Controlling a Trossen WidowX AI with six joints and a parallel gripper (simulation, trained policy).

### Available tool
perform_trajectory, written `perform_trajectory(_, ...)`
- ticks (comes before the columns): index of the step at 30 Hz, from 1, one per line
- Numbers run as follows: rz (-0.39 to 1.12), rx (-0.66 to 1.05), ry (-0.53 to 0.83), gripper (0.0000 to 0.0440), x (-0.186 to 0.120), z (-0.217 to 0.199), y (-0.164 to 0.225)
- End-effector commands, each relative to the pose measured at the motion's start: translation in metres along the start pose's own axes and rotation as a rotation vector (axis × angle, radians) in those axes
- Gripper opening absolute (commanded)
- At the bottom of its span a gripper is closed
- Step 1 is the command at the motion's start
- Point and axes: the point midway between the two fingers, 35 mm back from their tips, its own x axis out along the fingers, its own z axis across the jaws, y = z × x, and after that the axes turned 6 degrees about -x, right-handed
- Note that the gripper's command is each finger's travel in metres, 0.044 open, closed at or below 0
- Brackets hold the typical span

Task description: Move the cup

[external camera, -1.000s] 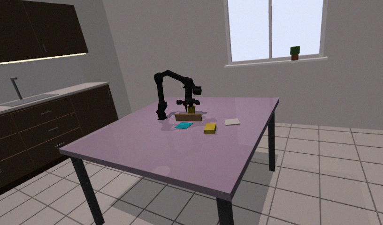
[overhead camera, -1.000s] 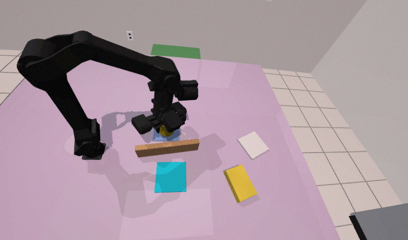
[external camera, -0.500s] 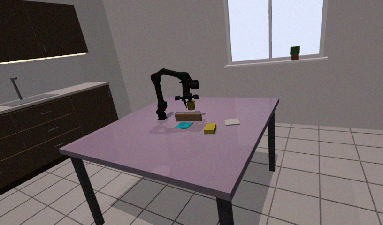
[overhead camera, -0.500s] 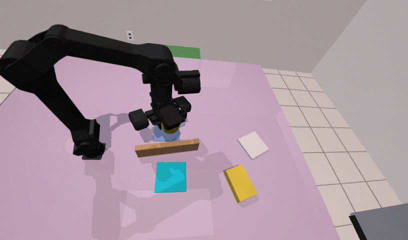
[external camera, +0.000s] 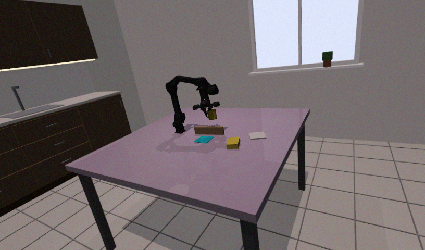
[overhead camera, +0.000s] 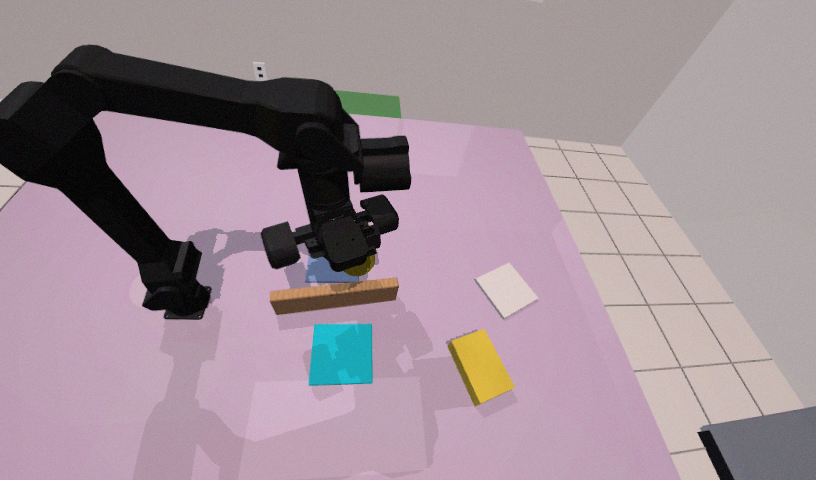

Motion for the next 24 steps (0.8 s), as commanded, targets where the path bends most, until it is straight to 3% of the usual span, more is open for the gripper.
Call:
perform_trajectory(1,-0.035,0.032,-0.039,0.0,-0.007,0.001,-0.017)
perform_trajectory(24,-0.114,0.177,-0.081,0.0,0.019,-0.016,-0.082)
